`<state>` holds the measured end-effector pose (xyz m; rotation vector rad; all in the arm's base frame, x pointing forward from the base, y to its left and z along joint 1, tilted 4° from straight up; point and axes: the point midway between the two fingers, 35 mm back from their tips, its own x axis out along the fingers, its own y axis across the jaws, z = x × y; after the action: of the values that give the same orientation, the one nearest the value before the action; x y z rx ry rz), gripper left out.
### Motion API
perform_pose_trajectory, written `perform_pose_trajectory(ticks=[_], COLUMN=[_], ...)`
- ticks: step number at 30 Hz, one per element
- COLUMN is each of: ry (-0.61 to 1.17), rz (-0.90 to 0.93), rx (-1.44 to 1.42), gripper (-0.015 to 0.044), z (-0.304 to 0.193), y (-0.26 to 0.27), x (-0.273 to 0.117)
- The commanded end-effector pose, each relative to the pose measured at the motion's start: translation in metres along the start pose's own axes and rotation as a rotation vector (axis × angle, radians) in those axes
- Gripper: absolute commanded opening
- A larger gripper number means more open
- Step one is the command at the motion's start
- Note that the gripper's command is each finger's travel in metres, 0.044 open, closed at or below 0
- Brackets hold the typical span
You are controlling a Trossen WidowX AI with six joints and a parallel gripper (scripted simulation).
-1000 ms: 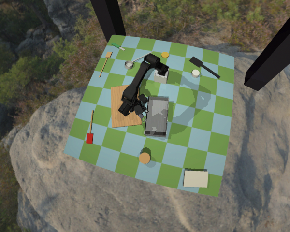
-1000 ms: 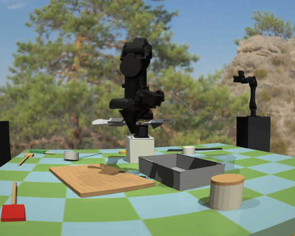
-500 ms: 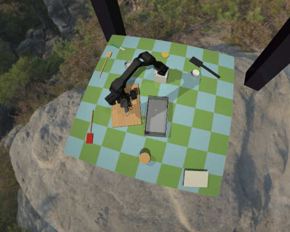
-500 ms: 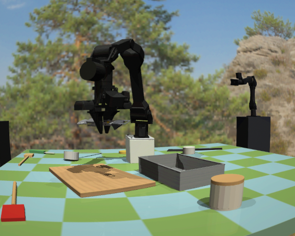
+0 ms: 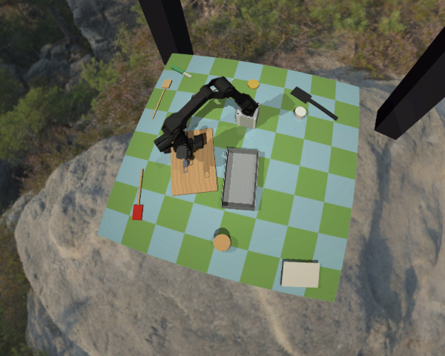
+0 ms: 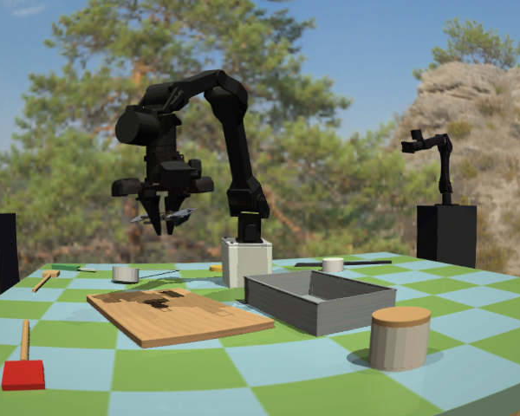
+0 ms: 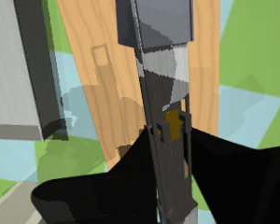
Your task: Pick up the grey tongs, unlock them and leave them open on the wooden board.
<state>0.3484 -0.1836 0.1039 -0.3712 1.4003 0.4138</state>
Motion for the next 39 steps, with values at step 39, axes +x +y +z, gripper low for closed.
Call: perform_pose_trajectory(ticks=[39], ry=[-0.901], rz=[-0.015], rx=[-0.011], gripper=[-0.015], z=[-0.031], y=[-0.001], x=[-0.007])
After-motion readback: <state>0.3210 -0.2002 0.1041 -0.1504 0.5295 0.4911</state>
